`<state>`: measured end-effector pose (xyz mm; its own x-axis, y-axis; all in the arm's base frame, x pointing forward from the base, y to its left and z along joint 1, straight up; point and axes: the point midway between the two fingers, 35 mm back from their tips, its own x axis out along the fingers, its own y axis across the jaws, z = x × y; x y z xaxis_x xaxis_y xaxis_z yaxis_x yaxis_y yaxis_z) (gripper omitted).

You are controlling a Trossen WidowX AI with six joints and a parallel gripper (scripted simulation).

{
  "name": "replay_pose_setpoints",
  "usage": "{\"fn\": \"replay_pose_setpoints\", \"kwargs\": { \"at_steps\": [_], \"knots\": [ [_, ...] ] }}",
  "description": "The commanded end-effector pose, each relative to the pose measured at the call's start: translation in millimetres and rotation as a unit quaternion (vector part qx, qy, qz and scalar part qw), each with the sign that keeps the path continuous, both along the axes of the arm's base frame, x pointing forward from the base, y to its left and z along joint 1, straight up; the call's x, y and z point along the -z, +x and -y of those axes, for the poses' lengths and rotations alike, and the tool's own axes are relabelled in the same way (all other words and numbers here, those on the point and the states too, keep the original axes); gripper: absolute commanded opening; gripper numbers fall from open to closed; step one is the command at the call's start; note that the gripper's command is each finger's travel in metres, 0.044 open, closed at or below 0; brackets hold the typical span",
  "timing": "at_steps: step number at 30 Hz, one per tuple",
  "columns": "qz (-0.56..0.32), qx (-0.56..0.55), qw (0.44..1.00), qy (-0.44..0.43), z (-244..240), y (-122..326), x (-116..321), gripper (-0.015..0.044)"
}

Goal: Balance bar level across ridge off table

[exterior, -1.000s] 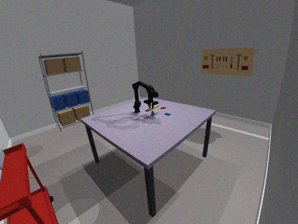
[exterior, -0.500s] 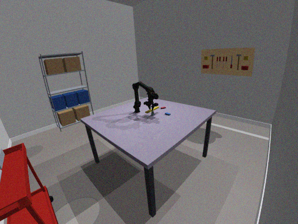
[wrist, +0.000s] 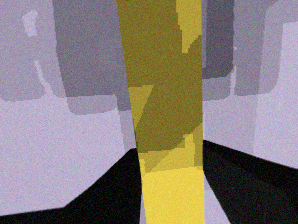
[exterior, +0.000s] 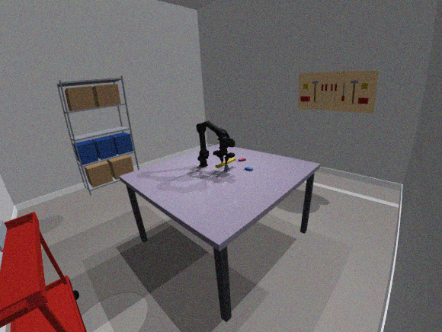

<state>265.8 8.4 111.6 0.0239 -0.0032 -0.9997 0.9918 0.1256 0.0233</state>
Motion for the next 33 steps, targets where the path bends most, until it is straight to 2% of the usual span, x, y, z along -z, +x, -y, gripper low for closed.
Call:
{"fn": "replay_pose_setpoints", "kwargs": {
  "at_steps": [1,33],
  "knots": [
    [0.001,0.002,1.0,0.002,-0.5,0.3,0.2,0.0],
    [0.001,0.002,1.0,0.002,-0.6,0.3,2.9,0.0]
  ]
}}
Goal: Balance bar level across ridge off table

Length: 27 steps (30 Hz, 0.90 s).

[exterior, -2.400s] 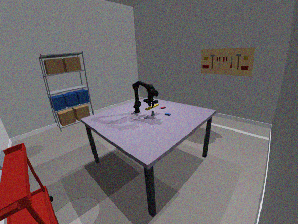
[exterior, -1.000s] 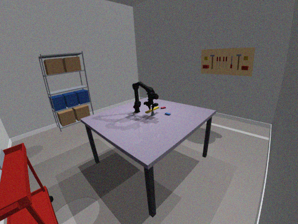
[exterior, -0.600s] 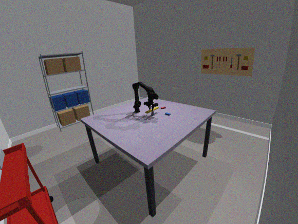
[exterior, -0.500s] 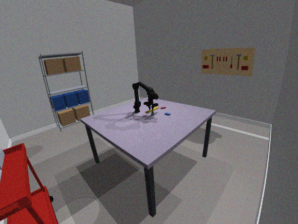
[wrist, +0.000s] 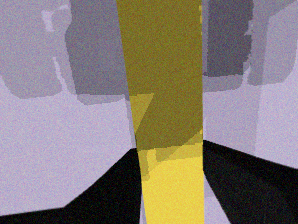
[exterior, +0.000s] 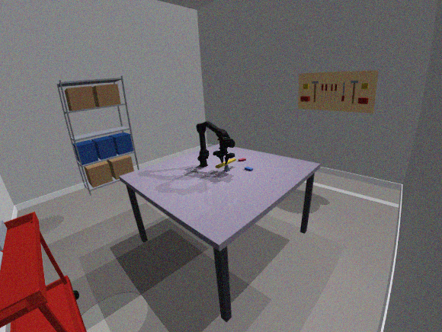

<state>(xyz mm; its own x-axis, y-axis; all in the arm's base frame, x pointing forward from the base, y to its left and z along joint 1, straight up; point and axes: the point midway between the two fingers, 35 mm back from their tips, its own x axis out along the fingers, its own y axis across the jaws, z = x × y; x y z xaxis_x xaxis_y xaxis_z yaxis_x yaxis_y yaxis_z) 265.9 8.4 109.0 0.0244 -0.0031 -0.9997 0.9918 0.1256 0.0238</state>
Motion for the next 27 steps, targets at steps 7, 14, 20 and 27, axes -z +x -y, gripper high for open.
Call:
{"fn": "replay_pose_setpoints", "kwargs": {
  "at_steps": [7,14,20,27],
  "knots": [
    [0.001,0.002,1.0,0.002,-0.6,0.3,1.0,0.0],
    [0.001,0.002,1.0,0.002,-0.7,0.3,1.5,0.0],
    [0.001,0.002,1.0,0.002,-0.7,0.3,2.0,0.0],
    [0.001,0.002,1.0,0.002,-0.7,0.3,2.6,0.0]
  ]
}}
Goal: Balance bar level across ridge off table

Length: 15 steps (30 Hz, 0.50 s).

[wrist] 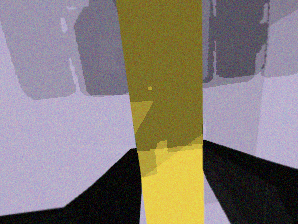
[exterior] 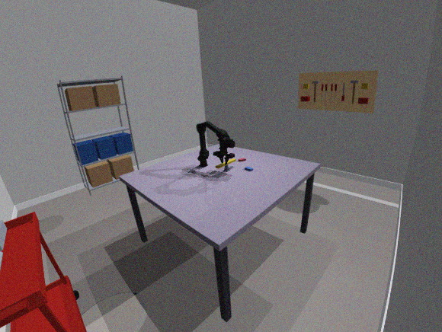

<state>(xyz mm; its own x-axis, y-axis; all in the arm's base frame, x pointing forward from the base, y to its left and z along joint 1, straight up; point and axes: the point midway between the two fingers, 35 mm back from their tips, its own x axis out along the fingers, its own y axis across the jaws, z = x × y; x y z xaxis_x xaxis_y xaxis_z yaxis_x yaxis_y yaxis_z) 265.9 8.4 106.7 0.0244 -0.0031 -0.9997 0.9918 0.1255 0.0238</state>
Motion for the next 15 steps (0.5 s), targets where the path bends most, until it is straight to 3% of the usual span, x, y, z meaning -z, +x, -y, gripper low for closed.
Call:
{"fn": "replay_pose_setpoints", "kwargs": {
  "at_steps": [1,15],
  "knots": [
    [0.001,0.002,1.0,0.002,-0.7,0.3,0.4,0.0],
    [0.001,0.002,1.0,0.002,-0.7,0.2,1.6,0.0]
  ]
}}
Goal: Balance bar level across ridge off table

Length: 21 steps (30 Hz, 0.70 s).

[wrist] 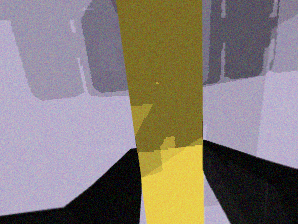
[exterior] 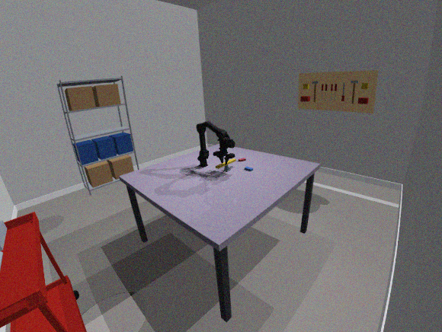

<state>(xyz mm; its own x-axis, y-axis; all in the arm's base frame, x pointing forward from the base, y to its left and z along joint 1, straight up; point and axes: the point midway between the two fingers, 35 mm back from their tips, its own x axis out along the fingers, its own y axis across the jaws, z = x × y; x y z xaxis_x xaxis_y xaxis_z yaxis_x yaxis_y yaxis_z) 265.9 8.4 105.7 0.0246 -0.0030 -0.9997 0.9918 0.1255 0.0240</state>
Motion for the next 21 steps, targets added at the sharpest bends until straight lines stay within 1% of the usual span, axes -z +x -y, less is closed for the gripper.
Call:
{"fn": "replay_pose_setpoints", "kwargs": {
  "at_steps": [1,21],
  "knots": [
    [0.001,0.002,1.0,0.002,-0.7,0.2,0.7,0.0],
    [0.001,0.002,1.0,0.002,-0.6,-0.1,2.3,0.0]
  ]
}}
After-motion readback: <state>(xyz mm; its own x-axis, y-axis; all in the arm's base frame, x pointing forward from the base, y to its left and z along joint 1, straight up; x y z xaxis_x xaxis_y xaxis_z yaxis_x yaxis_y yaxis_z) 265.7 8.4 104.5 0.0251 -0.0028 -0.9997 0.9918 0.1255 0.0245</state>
